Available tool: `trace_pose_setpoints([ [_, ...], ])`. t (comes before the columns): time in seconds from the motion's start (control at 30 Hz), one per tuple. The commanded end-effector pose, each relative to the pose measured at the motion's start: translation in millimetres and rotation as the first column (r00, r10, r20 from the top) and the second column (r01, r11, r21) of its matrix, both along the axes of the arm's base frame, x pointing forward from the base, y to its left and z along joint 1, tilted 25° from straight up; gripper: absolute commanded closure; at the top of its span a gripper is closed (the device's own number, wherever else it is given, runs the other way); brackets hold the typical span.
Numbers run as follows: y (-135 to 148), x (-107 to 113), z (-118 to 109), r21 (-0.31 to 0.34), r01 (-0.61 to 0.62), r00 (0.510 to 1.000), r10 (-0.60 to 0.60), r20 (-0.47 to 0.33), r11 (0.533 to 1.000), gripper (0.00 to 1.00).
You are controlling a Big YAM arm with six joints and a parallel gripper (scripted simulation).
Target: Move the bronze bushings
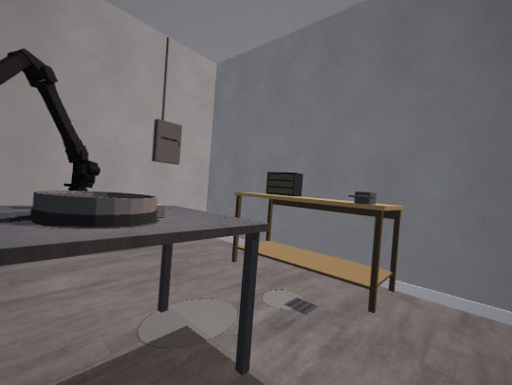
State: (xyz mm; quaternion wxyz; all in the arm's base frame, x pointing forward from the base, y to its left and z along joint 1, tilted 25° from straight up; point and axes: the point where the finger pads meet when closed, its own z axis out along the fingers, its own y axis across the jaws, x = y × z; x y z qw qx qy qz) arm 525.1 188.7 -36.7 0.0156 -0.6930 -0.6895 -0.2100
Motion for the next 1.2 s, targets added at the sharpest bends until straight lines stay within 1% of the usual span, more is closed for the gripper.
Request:
trace_pose_setpoints([
  [0.0,-10.2,3.0,24.8,0.003,0.006,1.0,-0.006,0.029,1.0,0.87],
  [0.1,-13.1,-0.3,34.3,0.004,0.005,1.0,-0.005,0.029,1.0,0.87],
  [0.17,-13.1,-0.3,34.3,0.004,0.005,1.0,-0.005,0.029,1.0,0.87],
  [0.2,-13.6,1.1,40.1,0.007,0.005,0.999,-0.005,0.034,1.0,0.87],
  [0.23,-15.6,-2.9,41.8,0.006,0.005,1.0,-0.005,0.029,1.0,0.87],
  [0.67,-33.7,-20.7,93.9,0.005,0.004,1.0,-0.005,0.029,1.0,0.87],
  [0.73,-33.7,-20.7,93.9,0.005,0.004,1.0,-0.005,0.029,1.0,0.87],
  [0.93,-37.8,-24.5,105.3,0.005,0.005,1.0,-0.005,0.029,1.0,0.87],
  [1.17,-37.1,-23.5,107.6,0.007,0.006,0.999,-0.006,0.036,1.0,0.87],
])
